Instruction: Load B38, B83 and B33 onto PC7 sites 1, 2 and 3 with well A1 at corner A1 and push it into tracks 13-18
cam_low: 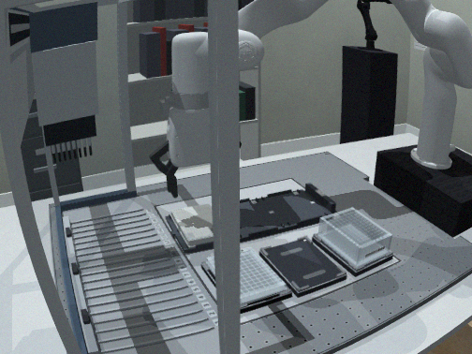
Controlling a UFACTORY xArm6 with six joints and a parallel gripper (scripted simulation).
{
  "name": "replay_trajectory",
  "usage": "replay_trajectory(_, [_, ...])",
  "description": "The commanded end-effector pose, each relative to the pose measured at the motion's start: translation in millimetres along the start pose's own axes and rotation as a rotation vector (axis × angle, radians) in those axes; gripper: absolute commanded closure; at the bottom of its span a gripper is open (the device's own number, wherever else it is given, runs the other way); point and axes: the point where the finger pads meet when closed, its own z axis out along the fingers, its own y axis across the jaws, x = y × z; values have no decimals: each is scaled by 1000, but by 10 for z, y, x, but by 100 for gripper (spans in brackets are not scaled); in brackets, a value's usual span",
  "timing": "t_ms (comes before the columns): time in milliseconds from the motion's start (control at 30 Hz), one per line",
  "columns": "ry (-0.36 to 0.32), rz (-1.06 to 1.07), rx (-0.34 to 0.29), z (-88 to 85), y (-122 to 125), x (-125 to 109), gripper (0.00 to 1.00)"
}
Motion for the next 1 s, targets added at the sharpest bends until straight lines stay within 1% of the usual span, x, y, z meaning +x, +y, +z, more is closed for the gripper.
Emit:
replay_trajectory(0, [1, 0, 6, -67, -20, 2, 0])
replay_trajectory(500, [1, 0, 6, -318, -19, 1, 0])
replay_trajectory(567, [1, 0, 6, -318, -19, 1, 0])
replay_trajectory(833, [1, 0, 6, -447, -18, 1, 0])
replay_trajectory(967, [1, 0, 6, -447, -18, 1, 0])
